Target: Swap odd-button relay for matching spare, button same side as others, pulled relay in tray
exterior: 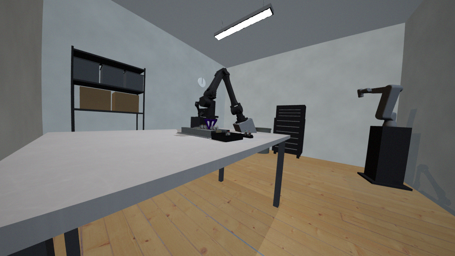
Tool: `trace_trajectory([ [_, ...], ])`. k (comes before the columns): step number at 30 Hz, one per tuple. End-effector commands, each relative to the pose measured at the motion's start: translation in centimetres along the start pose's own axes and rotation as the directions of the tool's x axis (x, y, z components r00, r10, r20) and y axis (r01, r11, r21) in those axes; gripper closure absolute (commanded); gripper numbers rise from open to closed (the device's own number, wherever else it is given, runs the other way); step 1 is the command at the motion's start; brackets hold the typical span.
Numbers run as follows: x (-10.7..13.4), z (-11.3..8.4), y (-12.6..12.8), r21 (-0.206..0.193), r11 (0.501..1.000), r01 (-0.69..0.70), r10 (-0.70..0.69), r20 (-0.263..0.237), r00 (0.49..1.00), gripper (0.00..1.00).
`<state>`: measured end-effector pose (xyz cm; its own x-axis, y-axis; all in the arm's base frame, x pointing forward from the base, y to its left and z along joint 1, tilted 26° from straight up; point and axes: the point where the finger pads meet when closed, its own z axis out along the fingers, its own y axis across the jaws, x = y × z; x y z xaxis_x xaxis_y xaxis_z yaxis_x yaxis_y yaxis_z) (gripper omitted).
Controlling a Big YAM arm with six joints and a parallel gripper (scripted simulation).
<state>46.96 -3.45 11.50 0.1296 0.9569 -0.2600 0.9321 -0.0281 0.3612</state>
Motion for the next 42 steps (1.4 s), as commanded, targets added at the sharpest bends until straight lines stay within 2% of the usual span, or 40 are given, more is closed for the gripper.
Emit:
trace_trajectory([
  [1,-0.6,0.7,1.2,-0.009,1.000,-0.014,0.014,0.009,1.000,1.00],
  [10,-0.4,-0.4,1.6,-0.010,1.000,-0.020,0.020,0.009,1.000,1.00],
  [25,-0.2,-0.4,1.3,-0.002,1.000,-0.018,0.018,0.009,1.000,1.00],
  [26,-0.2,-0.4,1.3,-0.001,1.000,-0.018,0.018,0.009,1.000,0.41],
  [42,-0.2,-0.5,1.3,-0.006,1.000,-0.020,0.020,0.005,1.000,0.41],
])
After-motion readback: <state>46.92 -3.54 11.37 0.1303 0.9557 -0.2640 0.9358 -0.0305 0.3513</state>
